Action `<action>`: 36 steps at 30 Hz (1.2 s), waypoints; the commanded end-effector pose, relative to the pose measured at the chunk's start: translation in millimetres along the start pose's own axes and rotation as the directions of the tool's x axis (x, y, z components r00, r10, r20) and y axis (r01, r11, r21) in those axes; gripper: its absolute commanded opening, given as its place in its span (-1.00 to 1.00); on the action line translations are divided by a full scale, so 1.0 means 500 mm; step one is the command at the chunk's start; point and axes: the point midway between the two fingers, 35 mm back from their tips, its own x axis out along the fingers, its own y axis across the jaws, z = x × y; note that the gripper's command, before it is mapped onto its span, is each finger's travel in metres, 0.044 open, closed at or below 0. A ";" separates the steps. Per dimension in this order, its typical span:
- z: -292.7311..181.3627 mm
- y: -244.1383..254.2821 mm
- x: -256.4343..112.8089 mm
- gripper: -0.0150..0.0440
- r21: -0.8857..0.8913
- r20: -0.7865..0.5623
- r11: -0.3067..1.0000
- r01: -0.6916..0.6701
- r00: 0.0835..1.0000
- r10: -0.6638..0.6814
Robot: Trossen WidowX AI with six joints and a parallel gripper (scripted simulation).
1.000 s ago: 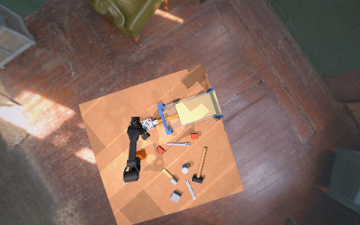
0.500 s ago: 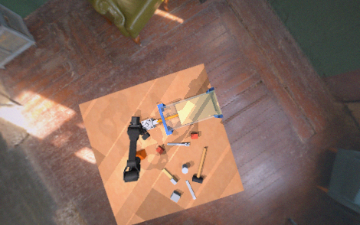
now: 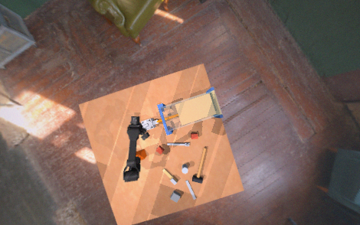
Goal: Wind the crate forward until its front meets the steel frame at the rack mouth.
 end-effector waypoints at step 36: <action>0.000 0.008 0.013 -0.49 -0.086 -0.003 0.996 -0.013 1.000 0.013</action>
